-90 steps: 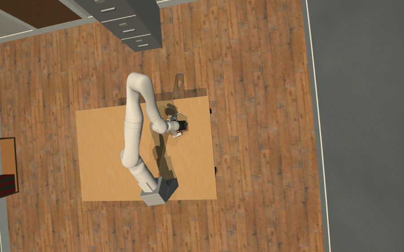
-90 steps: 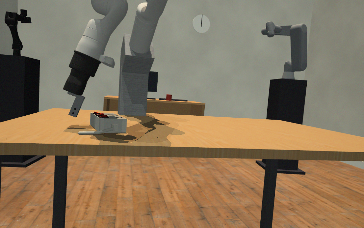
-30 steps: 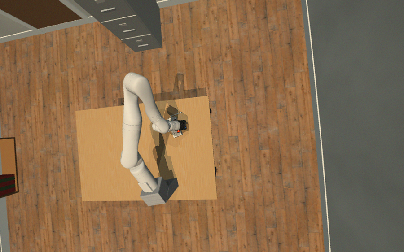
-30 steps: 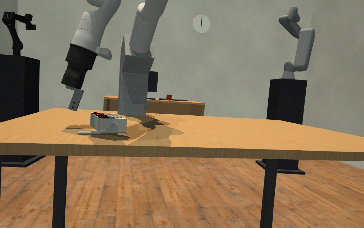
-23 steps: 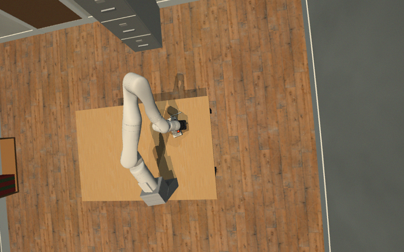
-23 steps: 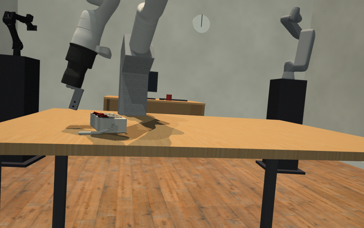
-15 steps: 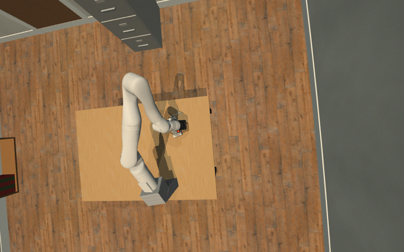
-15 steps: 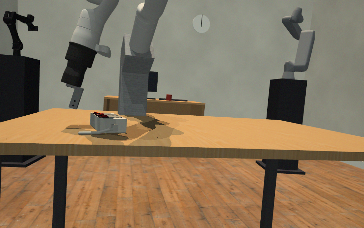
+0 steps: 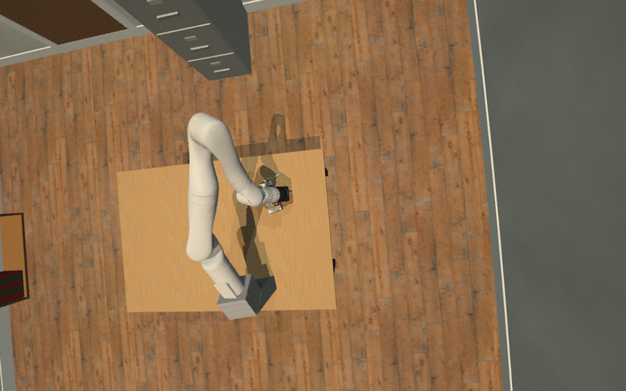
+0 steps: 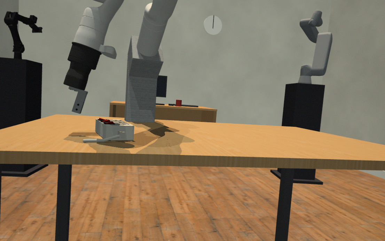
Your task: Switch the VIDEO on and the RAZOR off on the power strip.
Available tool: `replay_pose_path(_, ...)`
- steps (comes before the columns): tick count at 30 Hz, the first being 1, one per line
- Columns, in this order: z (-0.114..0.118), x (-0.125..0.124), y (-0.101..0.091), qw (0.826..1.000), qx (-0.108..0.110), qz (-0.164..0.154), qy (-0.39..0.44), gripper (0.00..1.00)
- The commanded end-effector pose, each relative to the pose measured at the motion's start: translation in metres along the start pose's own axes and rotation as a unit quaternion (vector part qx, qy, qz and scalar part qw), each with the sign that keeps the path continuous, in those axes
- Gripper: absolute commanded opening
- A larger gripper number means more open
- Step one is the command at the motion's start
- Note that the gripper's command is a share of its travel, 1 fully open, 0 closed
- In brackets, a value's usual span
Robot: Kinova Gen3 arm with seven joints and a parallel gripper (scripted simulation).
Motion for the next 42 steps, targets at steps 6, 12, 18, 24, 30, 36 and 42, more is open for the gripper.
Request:
replay_pose_path(6,0.002,0.004,-0.003,1.0,0.001,0.002,0.001,0.0)
replay_pose_path(12,0.001,0.004,-0.004,1.0,0.001,0.002,0.001,0.0)
replay_pose_path(18,0.001,0.006,-0.007,1.0,0.0,0.004,0.0,0.0)
replay_pose_path(24,0.0,0.009,-0.01,1.0,0.0,0.007,-0.002,0.0)
replay_pose_path(30,0.0,0.008,-0.01,1.0,-0.001,0.007,-0.001,0.0)
replay_pose_path(36,-0.001,0.01,-0.013,1.0,-0.002,0.009,-0.003,0.0)
replay_pose_path(42,-0.002,0.012,-0.015,1.0,-0.003,0.01,-0.004,0.0)
Point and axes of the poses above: the point where the finger pads meet when closed, its own y axis out along the fingers, its own z axis across the jaws, x = y × z, the point moved 9 cm from there along -y, back along the fingers, and after that the axes turned 3 degrees about -y, right-handed, at the moved point
